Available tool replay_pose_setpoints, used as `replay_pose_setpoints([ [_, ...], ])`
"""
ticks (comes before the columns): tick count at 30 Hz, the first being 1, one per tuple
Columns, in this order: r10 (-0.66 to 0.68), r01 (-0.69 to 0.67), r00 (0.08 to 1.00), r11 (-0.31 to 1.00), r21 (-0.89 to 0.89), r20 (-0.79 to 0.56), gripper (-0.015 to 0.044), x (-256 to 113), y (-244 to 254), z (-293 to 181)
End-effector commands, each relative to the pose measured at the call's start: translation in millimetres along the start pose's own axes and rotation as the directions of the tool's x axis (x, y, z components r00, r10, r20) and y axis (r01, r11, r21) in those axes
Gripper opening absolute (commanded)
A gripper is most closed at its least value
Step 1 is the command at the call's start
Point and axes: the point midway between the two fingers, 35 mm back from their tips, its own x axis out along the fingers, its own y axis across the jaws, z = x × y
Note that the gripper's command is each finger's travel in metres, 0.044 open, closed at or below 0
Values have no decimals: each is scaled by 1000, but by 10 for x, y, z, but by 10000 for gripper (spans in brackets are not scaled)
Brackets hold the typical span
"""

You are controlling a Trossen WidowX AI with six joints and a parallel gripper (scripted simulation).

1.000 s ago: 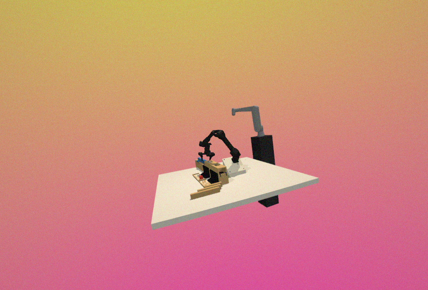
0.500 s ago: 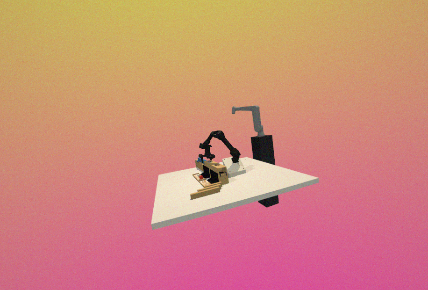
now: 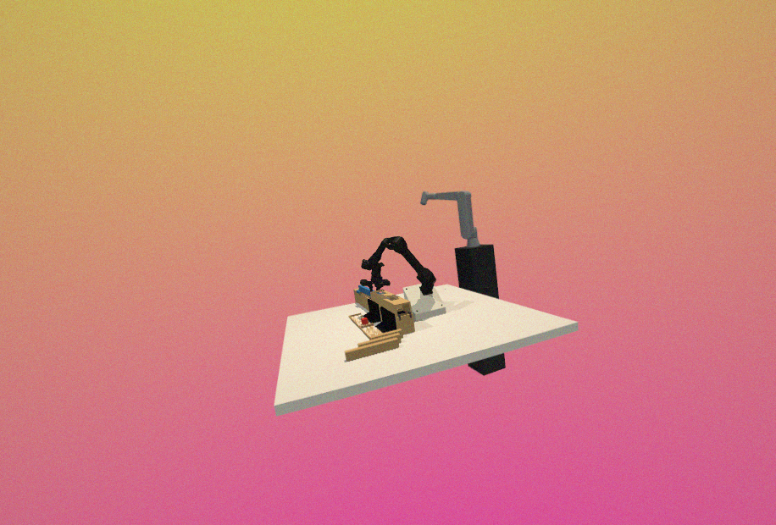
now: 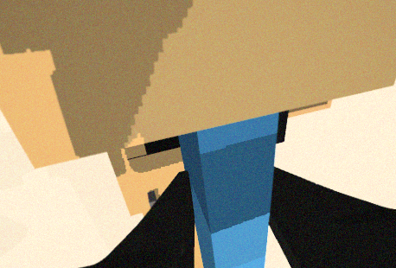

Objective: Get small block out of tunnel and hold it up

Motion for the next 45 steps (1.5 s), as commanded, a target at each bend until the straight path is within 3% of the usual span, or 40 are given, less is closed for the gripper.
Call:
replay_pose_setpoints([
  [1, -5, 5, 1000, 1000, -1, 2, 66, -2, -11, 3],
  [3, -5, 5, 1000, 1000, -1, 2, 52, -2, -11, 3],
  [5, -5, 5, 1000, 1000, -1, 2, 0, 2, -12, -12],
  [25, -4, 4, 1000, 1000, 3, 7, 0, 171, 20, -574],
  [45, -4, 4, 1000, 1000, 3, 7, 0, 173, 21, -579],
])
